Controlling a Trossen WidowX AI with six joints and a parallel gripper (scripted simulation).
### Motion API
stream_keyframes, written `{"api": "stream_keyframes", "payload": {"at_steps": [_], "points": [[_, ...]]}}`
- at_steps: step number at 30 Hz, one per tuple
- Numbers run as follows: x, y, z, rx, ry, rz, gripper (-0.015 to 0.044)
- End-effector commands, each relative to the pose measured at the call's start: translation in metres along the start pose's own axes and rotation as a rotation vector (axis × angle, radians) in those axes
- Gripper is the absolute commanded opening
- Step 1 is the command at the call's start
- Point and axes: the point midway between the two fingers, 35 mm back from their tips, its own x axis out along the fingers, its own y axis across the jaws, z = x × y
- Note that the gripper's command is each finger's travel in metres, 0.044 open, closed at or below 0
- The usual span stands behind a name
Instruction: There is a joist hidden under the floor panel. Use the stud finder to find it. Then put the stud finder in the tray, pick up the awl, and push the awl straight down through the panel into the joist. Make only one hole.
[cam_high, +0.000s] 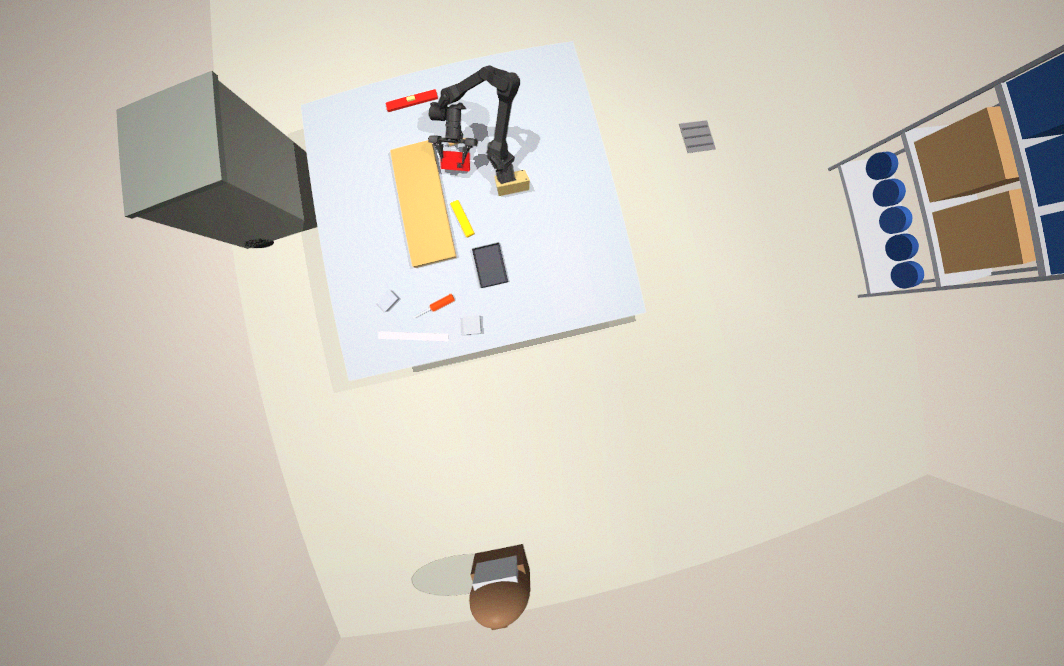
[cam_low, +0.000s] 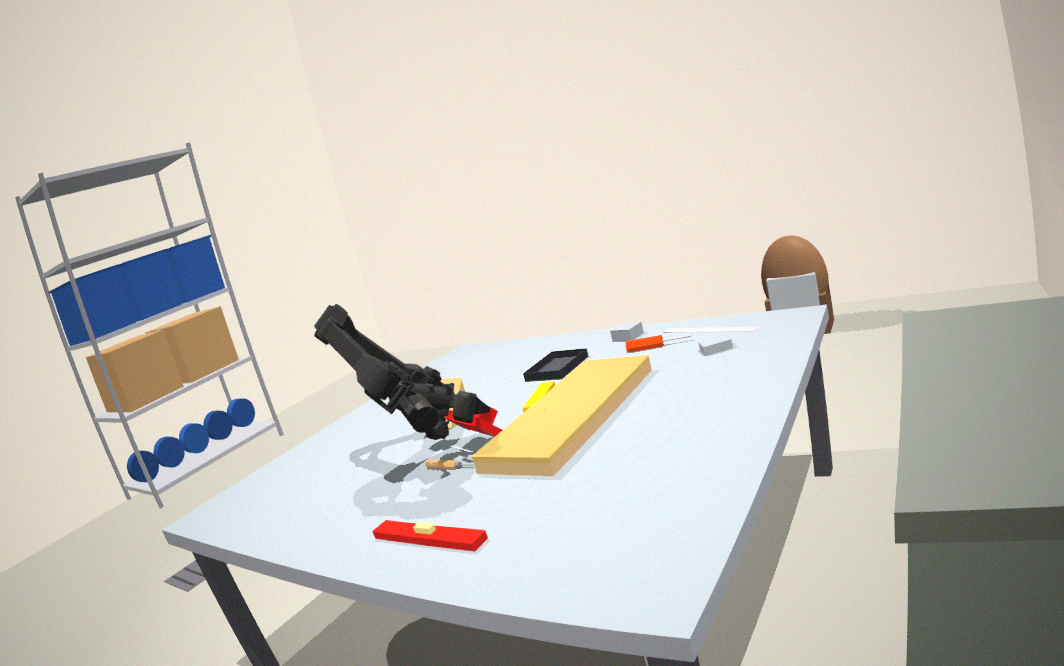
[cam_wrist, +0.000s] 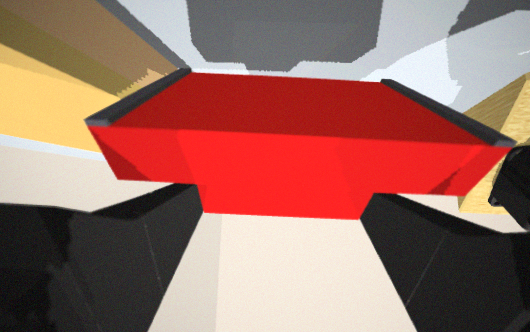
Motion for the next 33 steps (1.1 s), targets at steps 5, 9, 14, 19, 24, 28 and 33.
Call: {"api": "stream_keyframes", "payload": {"at_steps": [5,9,14,19,24,28,33], "points": [[0.0,0.0,-0.001,-0.005,0.053,0.003,0.0],[-0.001,0.001,0.0,-0.005,0.076,0.007,0.0],[-0.001,0.001,0.0,-0.004,0.09,0.009,0.0],[-0.006,0.003,-0.017,-0.003,0.119,0.026,0.0],[-0.006,0.003,-0.019,-0.003,0.128,0.029,0.0],[-0.004,0.004,-0.015,-0.003,0.125,0.027,0.0],[0.001,0.004,-0.007,-0.003,0.12,0.025,0.0]]}}
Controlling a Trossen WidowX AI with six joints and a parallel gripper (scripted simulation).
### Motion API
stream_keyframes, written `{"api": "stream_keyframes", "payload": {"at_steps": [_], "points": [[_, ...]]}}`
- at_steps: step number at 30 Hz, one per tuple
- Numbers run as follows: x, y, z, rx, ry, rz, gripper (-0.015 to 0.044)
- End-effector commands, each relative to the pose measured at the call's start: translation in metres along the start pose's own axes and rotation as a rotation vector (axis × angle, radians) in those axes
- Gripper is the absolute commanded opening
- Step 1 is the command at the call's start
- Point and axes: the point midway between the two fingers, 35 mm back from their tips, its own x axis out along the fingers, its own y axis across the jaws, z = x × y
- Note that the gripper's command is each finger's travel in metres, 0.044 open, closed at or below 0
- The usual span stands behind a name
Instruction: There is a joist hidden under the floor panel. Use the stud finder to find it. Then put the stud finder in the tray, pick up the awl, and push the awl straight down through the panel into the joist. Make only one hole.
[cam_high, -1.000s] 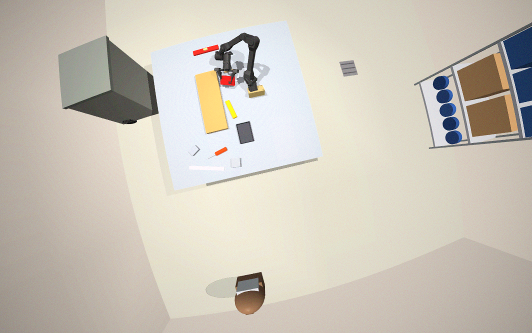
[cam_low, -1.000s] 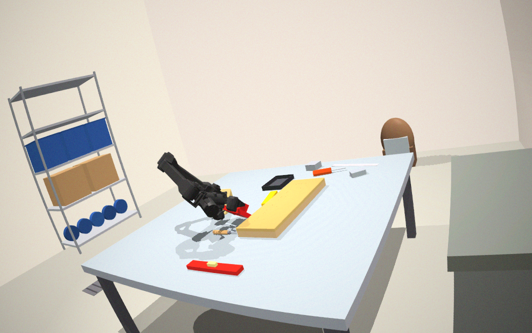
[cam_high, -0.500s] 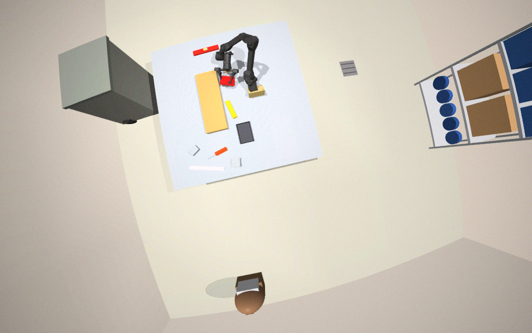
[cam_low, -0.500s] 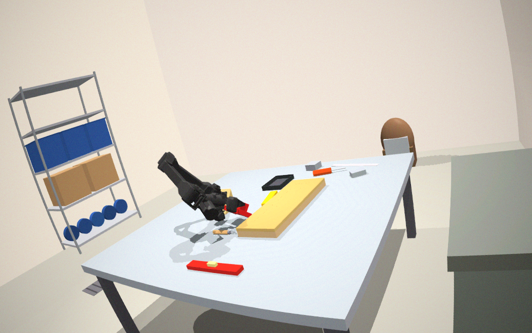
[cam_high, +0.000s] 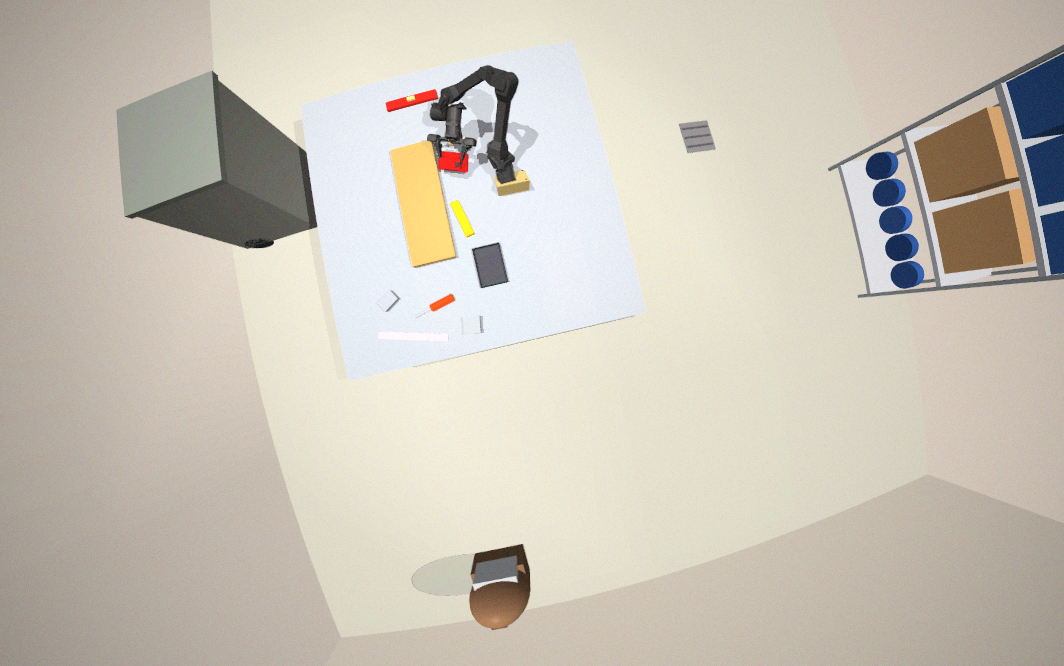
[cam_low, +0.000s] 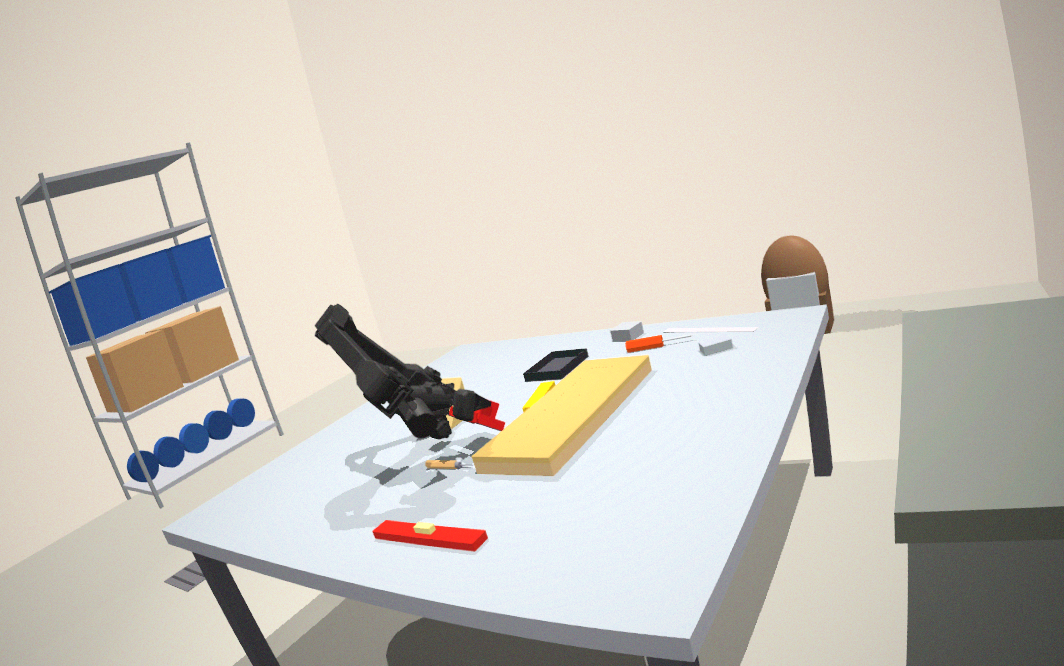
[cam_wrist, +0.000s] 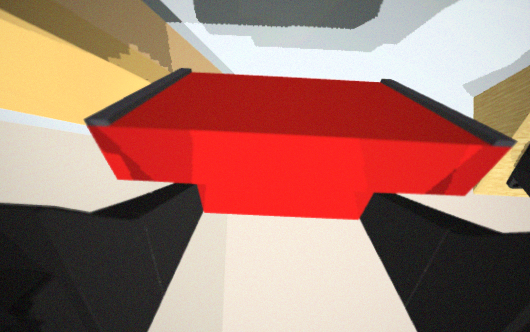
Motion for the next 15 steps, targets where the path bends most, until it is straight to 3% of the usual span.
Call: {"api": "stream_keyframes", "payload": {"at_steps": [1,14,15], "points": [[0.003,0.001,0.005,-0.004,0.007,-0.002,0.0],[0.011,0.0,0.025,-0.002,-0.003,-0.009,0.0],[0.011,0.0,0.025,-0.002,-0.003,-0.009,0.0026]]}}
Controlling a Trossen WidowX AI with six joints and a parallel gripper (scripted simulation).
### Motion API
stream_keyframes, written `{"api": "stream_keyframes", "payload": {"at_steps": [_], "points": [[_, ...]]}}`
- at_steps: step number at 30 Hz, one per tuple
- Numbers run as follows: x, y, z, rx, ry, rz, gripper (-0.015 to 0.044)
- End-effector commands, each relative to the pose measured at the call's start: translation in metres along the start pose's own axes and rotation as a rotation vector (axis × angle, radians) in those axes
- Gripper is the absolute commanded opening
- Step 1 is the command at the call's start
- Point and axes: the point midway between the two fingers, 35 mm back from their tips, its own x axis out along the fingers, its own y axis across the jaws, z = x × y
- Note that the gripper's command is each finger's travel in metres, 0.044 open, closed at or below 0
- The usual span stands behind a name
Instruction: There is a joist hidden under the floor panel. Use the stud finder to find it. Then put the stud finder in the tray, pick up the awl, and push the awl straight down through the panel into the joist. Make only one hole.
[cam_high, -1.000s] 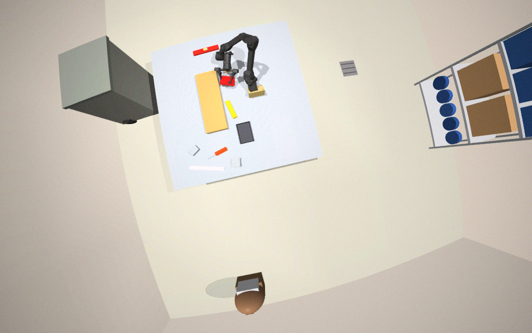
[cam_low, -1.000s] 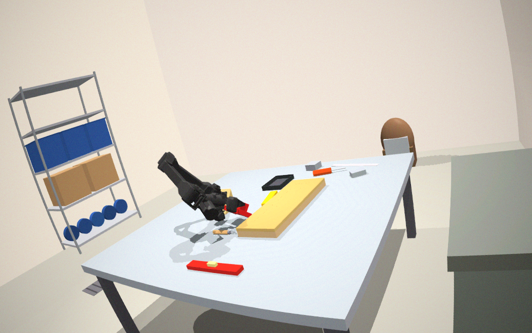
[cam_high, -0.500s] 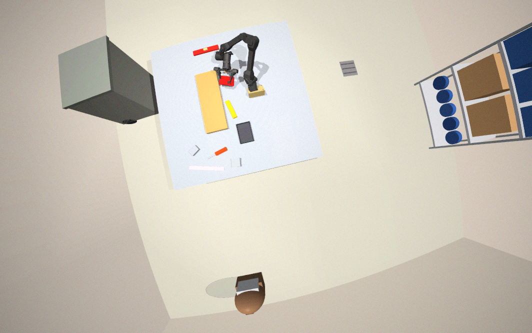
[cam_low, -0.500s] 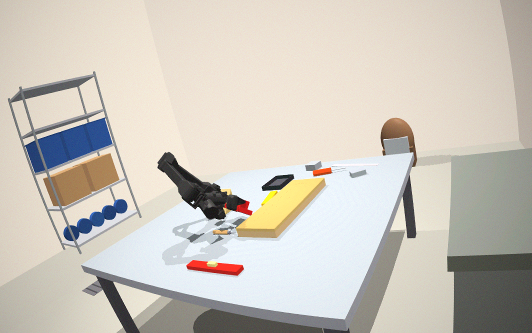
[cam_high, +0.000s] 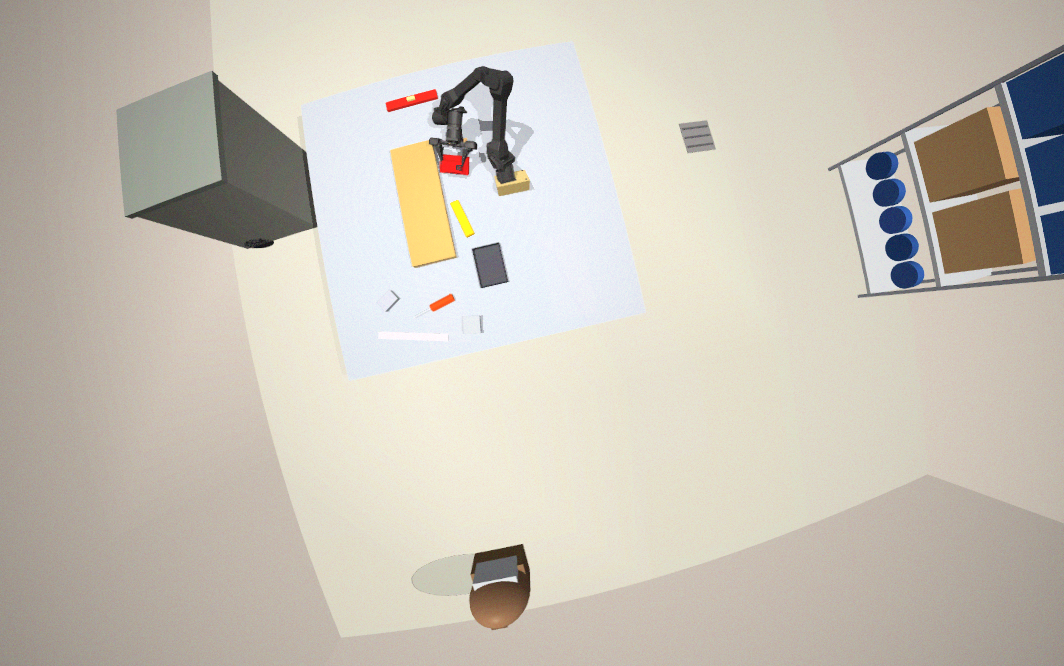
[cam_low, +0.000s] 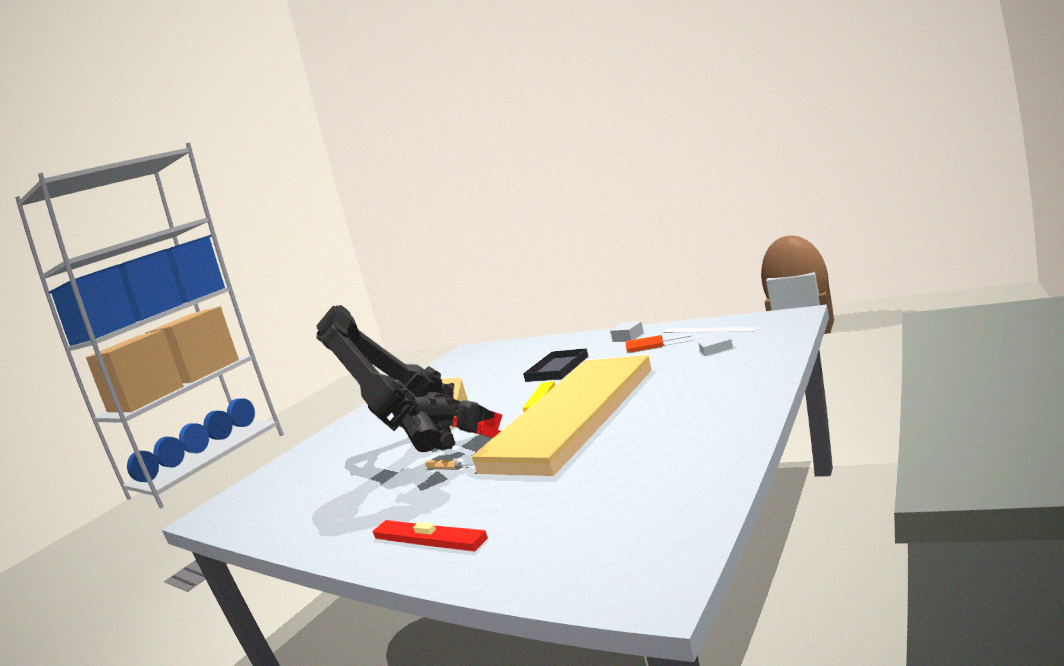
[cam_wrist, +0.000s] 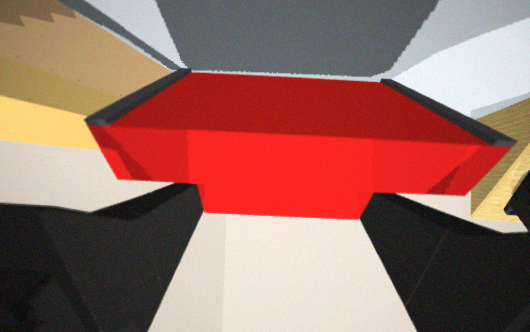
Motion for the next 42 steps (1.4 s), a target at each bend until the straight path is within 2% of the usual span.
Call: {"api": "stream_keyframes", "payload": {"at_steps": [1,13,14,42], "points": [[0.001,0.0,0.001,-0.006,0.003,-0.001,0.0053],[0.001,0.0,0.001,-0.006,0.003,-0.001,0.0368],[0.001,0.0,0.001,-0.006,0.003,-0.001,0.0379],[-0.0003,0.0005,0.0069,-0.001,0.0,0.001,0.0379]]}}
